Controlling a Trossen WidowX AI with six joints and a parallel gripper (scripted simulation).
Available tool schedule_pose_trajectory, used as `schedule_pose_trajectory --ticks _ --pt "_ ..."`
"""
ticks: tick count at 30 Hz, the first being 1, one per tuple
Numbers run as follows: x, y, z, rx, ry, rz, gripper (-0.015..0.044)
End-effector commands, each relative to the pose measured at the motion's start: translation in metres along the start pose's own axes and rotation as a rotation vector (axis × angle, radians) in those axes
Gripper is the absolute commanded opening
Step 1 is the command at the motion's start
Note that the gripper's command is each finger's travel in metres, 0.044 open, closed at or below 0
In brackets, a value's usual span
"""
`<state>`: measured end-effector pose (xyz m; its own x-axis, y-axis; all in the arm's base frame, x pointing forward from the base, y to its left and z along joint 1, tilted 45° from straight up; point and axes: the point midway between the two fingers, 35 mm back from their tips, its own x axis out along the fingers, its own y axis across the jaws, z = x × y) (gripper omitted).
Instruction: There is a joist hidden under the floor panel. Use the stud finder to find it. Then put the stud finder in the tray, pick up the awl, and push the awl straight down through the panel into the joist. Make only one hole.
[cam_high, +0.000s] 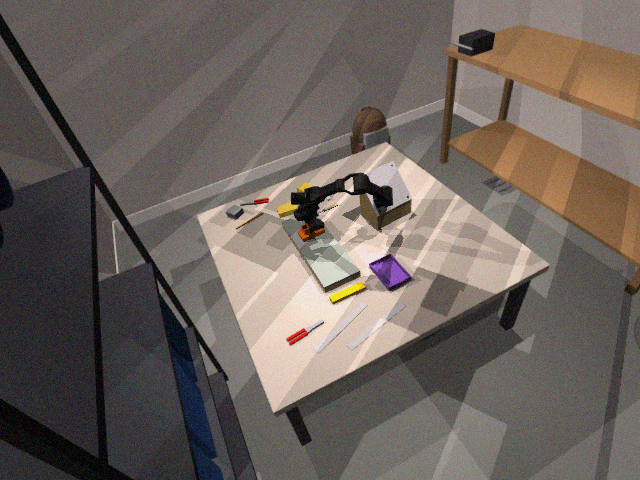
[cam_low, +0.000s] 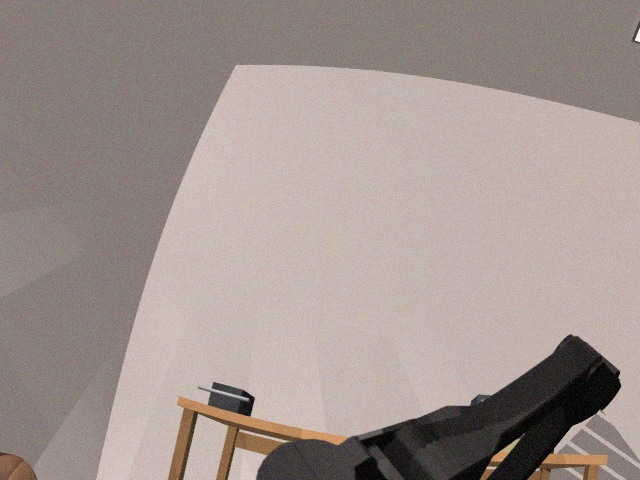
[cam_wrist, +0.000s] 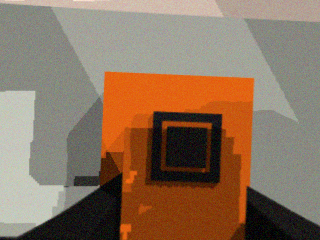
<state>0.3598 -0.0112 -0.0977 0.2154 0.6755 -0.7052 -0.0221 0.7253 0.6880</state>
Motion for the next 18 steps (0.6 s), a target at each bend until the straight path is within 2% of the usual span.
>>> schedule_pose_trajectory --ticks 1,18 --pt "0.001 0.013 -0.002 0.005 0.002 0.009 0.0" --pt "0.001 0.064 -0.002 0.007 0.003 0.012 0.0"
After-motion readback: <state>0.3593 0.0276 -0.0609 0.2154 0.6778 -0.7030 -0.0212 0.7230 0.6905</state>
